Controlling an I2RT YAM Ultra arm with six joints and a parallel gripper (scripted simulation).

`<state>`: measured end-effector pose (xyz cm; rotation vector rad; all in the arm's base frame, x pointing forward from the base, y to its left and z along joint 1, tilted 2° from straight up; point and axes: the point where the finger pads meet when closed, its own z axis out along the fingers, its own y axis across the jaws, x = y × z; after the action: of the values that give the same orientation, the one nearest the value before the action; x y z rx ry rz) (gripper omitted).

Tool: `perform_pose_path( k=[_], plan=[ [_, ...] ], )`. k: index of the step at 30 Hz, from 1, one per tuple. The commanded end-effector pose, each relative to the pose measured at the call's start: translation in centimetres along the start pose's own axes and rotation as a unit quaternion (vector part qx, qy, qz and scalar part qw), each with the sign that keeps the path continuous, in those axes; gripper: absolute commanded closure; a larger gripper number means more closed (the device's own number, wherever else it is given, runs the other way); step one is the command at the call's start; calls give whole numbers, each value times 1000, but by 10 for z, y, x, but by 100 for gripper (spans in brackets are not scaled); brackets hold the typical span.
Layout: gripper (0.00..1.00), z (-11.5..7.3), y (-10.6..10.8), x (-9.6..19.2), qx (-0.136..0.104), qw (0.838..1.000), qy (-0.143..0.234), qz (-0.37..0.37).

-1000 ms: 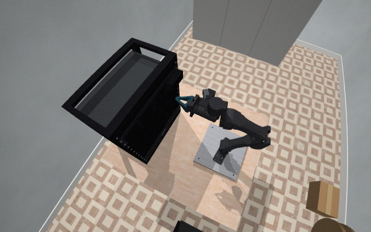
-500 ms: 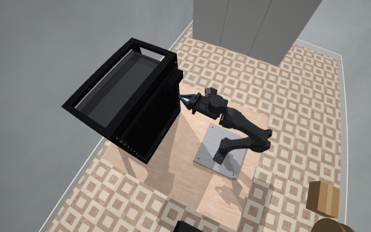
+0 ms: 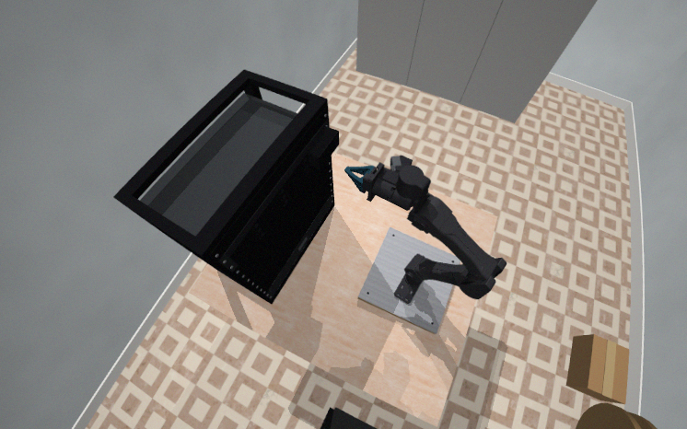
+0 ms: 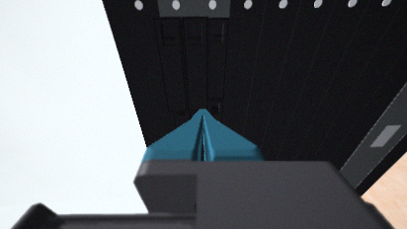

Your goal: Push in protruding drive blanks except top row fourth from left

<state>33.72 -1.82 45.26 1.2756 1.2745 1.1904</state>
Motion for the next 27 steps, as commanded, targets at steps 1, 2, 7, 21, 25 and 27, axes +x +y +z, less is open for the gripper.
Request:
perform_pose_path(
  k=[1, 2, 7, 21, 25, 27],
  plan=[
    [100, -9, 8, -1, -30, 999, 31, -9],
    [100, -9, 6, -5, -30, 999, 31, -9],
    [100, -9, -1, -19, -30, 999, 31, -10],
    [100, 3, 3, -21, -32, 999, 41, -10],
    [100, 35, 5, -21, -33, 999, 35, -8],
    [100, 51, 6, -19, -33, 999, 35, -8]
  ],
)
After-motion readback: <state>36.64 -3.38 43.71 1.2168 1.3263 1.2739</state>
